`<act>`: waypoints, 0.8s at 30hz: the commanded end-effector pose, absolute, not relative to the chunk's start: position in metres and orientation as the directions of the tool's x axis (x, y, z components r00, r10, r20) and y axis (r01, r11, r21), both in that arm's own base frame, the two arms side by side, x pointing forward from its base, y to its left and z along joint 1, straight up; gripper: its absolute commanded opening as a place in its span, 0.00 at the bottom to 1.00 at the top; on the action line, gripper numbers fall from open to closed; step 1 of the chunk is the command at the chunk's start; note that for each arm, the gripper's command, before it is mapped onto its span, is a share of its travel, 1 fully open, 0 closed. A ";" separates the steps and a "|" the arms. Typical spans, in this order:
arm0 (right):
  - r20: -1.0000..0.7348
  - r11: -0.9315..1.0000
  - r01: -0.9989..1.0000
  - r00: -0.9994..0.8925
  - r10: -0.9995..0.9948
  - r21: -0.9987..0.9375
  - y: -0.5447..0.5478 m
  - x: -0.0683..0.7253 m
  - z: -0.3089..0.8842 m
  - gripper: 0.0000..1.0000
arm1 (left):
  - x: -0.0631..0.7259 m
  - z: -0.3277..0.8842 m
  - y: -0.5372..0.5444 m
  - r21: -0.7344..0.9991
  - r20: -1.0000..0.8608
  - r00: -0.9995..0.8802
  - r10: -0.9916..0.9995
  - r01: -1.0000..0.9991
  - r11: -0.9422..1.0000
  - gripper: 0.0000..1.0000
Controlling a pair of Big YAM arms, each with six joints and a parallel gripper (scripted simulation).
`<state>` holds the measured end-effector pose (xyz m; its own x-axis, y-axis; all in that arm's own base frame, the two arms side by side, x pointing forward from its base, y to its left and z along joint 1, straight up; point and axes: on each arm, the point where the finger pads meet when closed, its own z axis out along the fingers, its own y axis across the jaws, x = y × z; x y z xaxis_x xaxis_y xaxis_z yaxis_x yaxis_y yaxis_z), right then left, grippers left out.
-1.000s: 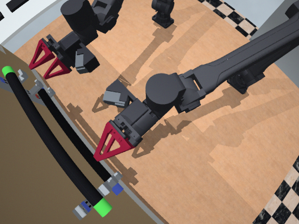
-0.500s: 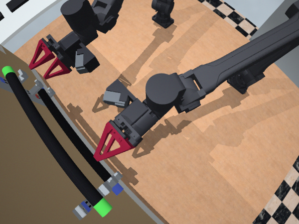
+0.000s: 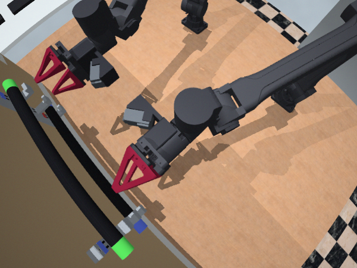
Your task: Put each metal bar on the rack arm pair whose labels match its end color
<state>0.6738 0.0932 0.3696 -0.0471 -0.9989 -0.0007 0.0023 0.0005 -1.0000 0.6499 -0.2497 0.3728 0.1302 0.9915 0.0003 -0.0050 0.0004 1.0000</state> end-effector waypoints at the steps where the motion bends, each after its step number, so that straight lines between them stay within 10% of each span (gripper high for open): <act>1: -0.036 0.033 0.077 -0.034 -0.999 -0.996 0.102 0.676 0.418 0.64 | 0.654 0.397 -0.243 0.998 -0.031 0.118 0.993 -0.058 0.038 0.64; 24: -0.035 0.032 0.075 -0.034 -0.999 -0.997 0.102 0.676 0.417 0.64 | 0.654 0.389 -0.243 0.998 -0.030 0.117 0.993 -0.048 0.036 0.64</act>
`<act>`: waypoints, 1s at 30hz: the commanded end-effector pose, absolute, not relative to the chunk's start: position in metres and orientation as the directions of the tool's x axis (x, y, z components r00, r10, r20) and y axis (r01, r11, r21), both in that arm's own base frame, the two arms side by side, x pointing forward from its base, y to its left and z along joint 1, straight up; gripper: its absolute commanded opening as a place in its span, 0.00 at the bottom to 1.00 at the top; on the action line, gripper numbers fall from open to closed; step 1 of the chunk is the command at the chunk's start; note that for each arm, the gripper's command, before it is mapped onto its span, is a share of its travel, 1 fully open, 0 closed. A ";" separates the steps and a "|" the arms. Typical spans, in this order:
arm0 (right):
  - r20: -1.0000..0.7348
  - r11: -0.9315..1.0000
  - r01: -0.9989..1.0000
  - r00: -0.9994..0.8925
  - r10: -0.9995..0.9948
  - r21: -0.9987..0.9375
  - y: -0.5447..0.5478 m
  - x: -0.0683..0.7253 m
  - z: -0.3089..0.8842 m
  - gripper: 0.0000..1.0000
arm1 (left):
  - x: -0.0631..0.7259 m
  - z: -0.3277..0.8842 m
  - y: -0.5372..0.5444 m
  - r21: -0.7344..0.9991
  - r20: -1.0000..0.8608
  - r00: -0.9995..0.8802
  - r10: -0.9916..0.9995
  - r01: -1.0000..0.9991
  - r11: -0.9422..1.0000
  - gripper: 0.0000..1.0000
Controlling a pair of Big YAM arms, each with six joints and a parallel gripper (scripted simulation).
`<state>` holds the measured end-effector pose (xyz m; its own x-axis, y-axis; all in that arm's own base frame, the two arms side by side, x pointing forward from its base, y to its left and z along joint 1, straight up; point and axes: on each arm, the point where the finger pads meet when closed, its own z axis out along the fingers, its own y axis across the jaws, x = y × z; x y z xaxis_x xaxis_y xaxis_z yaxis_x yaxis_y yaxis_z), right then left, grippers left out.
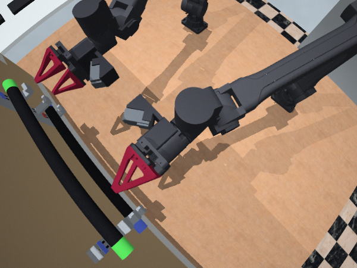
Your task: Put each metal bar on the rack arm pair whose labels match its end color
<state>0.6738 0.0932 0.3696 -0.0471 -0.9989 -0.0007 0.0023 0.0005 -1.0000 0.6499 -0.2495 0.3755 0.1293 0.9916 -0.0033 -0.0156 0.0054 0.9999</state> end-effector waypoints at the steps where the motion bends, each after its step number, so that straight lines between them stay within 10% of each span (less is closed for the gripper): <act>1: -0.035 0.032 0.075 -0.034 -0.999 -0.997 0.102 0.676 0.417 0.64 | 0.654 0.389 -0.243 0.998 -0.030 0.117 0.993 -0.048 0.036 0.64; 30: -0.034 0.032 0.073 -0.034 -0.999 -0.997 0.102 0.675 0.415 0.64 | 0.653 0.379 -0.243 0.999 -0.026 0.117 0.993 -0.032 0.030 0.64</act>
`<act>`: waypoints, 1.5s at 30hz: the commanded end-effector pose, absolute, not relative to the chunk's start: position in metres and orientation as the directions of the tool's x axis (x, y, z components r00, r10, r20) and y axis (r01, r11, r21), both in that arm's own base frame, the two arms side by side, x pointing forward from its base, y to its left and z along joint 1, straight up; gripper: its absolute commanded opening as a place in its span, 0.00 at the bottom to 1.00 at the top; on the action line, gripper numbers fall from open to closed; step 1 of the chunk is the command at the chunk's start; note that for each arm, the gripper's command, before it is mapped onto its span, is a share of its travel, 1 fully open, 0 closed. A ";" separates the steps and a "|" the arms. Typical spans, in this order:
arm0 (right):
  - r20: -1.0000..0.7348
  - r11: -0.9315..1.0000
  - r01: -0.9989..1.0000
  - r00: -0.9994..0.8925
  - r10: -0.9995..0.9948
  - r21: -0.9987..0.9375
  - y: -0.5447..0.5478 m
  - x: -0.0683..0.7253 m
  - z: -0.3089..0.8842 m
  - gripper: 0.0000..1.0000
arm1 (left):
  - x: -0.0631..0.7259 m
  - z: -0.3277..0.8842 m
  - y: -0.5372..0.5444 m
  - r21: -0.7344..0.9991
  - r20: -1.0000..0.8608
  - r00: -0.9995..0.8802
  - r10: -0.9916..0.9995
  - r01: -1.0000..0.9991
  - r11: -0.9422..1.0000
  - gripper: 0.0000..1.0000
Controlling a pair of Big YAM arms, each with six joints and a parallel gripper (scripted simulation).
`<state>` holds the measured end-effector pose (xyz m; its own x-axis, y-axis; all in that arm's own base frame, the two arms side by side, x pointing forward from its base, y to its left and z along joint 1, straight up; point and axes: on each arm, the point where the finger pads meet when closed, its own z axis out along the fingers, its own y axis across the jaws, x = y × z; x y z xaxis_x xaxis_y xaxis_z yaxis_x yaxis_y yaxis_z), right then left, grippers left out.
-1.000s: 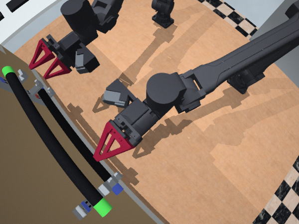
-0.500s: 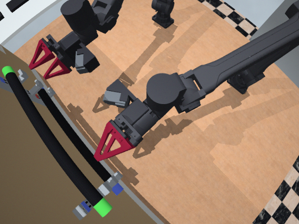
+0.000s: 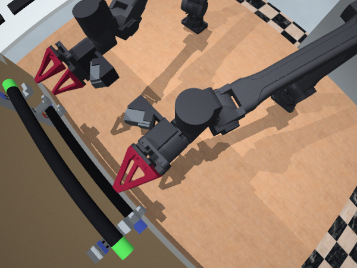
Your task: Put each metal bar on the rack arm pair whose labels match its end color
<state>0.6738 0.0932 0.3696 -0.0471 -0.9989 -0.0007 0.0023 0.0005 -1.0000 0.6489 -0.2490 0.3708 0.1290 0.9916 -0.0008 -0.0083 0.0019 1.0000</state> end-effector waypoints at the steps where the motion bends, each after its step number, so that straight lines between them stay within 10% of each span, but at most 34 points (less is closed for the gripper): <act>1: -0.034 0.031 0.073 -0.034 -0.999 -0.997 0.102 0.675 0.415 0.64 | 0.653 0.379 -0.243 0.999 -0.026 0.117 0.993 -0.031 0.030 0.64; 45: -0.029 0.027 0.051 -0.042 -0.999 -0.998 0.095 0.724 0.401 0.64 | 0.703 0.394 -0.251 0.998 -0.033 0.120 0.992 -0.044 0.039 0.64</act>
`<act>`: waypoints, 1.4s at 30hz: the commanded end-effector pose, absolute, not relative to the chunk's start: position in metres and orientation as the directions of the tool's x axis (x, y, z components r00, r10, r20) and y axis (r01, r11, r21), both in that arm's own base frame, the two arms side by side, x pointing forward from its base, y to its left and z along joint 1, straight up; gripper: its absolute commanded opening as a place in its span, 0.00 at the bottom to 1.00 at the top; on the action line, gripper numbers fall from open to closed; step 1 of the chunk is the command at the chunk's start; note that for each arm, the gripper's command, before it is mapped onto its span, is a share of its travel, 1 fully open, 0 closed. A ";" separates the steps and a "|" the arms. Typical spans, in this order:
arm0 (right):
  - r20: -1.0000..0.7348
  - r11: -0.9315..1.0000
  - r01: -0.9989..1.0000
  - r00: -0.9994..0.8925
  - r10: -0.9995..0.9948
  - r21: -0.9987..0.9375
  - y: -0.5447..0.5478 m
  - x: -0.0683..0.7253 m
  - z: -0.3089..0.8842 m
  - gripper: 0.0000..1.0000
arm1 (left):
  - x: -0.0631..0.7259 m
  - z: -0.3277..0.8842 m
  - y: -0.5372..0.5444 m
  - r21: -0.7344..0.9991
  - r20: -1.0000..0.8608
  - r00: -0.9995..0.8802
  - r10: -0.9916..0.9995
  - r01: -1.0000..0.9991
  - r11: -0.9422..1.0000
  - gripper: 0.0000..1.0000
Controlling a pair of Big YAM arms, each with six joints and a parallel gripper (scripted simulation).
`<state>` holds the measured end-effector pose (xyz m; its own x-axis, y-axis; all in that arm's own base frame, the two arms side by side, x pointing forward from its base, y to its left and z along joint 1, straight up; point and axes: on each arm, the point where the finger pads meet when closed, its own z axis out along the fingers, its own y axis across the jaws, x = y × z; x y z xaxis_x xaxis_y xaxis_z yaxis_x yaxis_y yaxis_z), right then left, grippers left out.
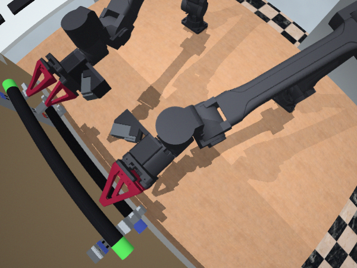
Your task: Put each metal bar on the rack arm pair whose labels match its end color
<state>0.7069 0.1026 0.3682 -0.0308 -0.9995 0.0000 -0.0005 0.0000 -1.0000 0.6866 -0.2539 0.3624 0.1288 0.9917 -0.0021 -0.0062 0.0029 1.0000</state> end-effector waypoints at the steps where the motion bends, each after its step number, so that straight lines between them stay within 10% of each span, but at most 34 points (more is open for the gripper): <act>1: -0.029 0.027 0.051 -0.043 -0.999 -0.998 0.095 0.725 0.401 0.64 | 0.704 0.394 -0.252 0.998 -0.033 0.120 0.992 -0.044 0.039 0.64; 42: -0.028 0.025 0.048 -0.057 -0.998 -0.999 0.082 0.756 0.398 0.64 | 0.735 0.400 -0.255 0.999 -0.031 0.121 0.992 -0.041 0.036 0.64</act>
